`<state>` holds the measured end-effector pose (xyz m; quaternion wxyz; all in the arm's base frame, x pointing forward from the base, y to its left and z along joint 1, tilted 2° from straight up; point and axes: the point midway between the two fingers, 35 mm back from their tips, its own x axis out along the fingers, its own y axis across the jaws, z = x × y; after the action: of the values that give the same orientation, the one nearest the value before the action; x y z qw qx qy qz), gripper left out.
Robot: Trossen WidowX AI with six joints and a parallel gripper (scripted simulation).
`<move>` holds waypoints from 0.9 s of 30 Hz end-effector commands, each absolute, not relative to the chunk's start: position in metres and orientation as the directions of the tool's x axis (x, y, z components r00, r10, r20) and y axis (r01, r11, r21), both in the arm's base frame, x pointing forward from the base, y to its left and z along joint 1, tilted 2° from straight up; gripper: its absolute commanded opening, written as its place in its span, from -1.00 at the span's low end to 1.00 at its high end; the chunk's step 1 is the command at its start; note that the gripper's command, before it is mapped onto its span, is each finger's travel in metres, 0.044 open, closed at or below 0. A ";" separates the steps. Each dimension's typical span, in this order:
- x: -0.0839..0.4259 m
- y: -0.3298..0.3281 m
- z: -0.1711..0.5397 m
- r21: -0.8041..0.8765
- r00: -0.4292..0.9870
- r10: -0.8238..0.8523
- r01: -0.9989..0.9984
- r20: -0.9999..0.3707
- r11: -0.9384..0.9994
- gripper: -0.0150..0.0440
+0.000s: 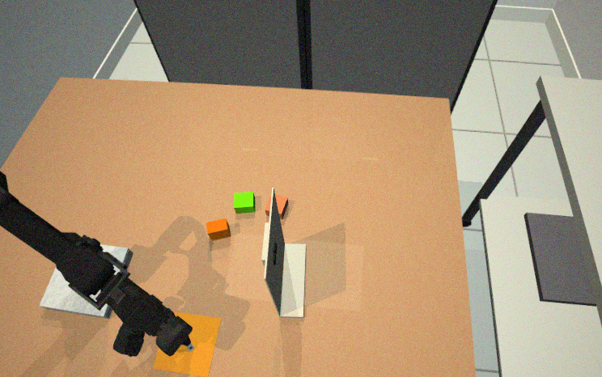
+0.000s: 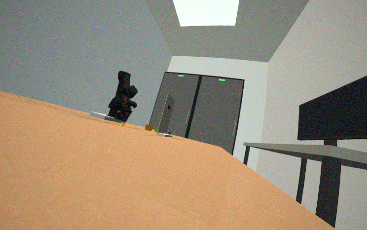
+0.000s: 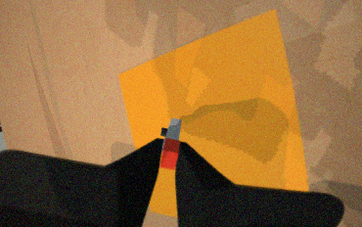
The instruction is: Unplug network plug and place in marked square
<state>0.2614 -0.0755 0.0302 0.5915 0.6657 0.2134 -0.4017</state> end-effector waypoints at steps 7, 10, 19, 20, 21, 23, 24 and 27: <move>0.261 -0.076 0.030 0.616 0.586 -0.191 0.759 -0.787 -0.209 0.04; 0.261 -0.075 0.031 0.616 0.586 -0.191 0.759 -0.787 -0.209 0.04; 0.257 -0.074 0.037 0.616 0.585 -0.192 0.760 -0.788 -0.209 0.04; 0.257 -0.074 0.038 0.615 0.585 -0.192 0.760 -0.788 -0.209 0.04; 0.256 -0.074 0.039 0.615 0.585 -0.192 0.760 -0.788 -0.209 0.04; 0.255 -0.074 0.040 0.615 0.585 -0.192 0.760 -0.788 -0.210 0.04; 0.255 -0.074 0.041 0.615 0.585 -0.192 0.760 -0.788 -0.210 0.04; 0.253 -0.073 0.043 0.615 0.585 -0.192 0.760 -0.788 -0.210 0.04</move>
<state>0.2546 -0.0734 0.0402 0.5912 0.6653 0.2146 -0.4022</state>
